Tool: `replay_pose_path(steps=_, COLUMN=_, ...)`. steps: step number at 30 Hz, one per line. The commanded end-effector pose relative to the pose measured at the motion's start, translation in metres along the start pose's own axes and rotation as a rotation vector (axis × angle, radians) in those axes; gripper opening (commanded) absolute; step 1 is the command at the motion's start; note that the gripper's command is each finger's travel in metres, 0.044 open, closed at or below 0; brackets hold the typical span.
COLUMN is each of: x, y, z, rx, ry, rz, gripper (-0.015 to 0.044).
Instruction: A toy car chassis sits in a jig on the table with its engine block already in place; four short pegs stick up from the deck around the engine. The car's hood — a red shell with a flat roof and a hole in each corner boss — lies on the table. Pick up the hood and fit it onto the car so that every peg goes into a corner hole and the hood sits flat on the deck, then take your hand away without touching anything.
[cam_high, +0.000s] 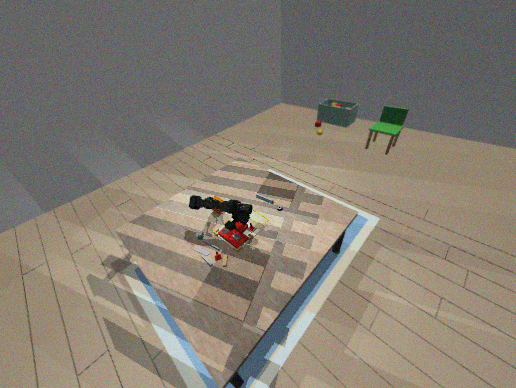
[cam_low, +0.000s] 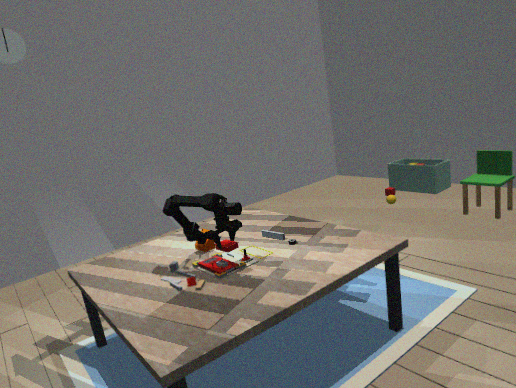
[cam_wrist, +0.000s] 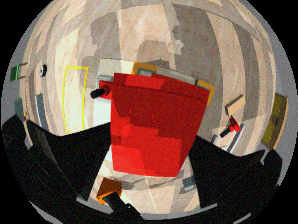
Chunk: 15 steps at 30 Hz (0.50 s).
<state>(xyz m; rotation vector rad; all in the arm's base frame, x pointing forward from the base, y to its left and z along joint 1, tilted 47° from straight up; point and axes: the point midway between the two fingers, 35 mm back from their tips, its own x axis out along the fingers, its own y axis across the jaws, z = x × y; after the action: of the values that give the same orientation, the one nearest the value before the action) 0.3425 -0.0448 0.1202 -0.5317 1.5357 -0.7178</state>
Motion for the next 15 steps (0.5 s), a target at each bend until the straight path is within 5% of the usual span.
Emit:
replay_pose_path(steps=1, x=-0.001, y=-0.02, z=-0.003, rx=0.033, ry=-0.004, rz=-0.012, gripper=0.0)
replay_pose_path(steps=15, x=0.019, y=-0.035, z=-0.005, rx=0.067, ry=-0.004, rz=-0.022, gripper=0.0)
